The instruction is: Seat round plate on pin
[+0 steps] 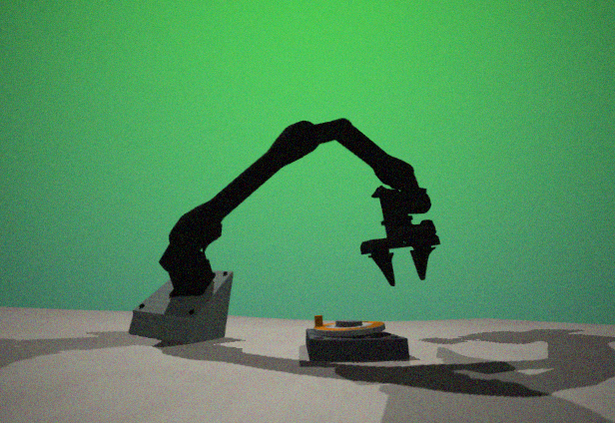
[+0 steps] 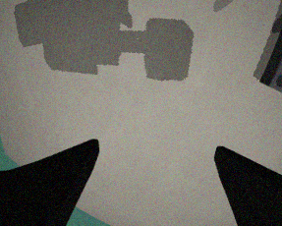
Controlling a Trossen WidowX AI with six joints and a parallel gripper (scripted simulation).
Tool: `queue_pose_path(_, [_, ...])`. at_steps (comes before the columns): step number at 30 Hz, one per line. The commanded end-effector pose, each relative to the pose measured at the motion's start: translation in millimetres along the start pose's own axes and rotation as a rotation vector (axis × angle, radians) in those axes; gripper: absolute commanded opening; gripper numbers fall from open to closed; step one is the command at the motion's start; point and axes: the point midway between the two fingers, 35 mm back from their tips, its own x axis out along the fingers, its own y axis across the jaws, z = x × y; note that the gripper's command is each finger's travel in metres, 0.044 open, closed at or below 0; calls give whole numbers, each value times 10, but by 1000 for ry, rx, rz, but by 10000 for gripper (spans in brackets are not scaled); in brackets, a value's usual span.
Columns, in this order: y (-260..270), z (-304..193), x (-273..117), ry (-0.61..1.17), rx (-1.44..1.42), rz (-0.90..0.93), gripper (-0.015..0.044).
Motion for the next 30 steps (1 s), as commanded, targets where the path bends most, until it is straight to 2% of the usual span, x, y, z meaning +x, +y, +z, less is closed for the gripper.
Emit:
queue_pose_path(1, [-15,9,-6,-1,-9,-1,374])
queue_pose_path(15, [-1252,467,-262,-42,-682,-120,6])
queue_pose_path(19, [-1533,533,-277,-41,-810,-149,0])
queue_pose_path(24, [-2151,643,-273,-27,-1069,-215,0])
queue_pose_path(30, [-2324,658,-260,-20,-1140,-233,0])
